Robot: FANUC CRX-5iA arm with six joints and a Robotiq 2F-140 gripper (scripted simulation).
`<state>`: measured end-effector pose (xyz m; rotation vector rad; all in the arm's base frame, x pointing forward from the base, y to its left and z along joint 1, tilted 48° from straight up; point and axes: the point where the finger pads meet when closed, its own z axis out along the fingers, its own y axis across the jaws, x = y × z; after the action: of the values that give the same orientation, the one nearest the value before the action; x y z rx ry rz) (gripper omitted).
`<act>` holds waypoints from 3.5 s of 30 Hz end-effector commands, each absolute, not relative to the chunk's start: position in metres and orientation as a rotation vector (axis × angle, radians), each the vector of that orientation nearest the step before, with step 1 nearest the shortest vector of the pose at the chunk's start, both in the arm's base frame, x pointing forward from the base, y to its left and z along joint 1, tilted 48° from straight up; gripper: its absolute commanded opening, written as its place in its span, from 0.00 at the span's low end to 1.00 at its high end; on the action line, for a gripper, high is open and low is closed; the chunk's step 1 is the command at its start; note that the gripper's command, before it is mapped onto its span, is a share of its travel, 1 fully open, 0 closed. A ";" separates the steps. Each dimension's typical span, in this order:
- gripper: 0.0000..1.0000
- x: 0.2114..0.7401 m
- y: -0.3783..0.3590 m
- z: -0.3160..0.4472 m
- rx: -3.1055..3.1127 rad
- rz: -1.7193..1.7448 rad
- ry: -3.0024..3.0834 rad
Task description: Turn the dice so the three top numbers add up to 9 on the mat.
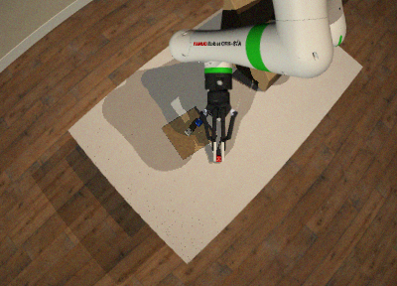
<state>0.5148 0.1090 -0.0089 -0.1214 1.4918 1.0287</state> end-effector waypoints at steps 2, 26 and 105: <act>0.09 0.515 0.109 -0.009 -0.122 1.028 1.492; 0.09 0.515 0.109 -0.009 -0.122 1.028 1.492; 0.21 0.485 0.083 -0.015 -0.122 1.028 1.492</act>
<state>0.4900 0.0878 -0.0140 -0.1212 1.4917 1.0288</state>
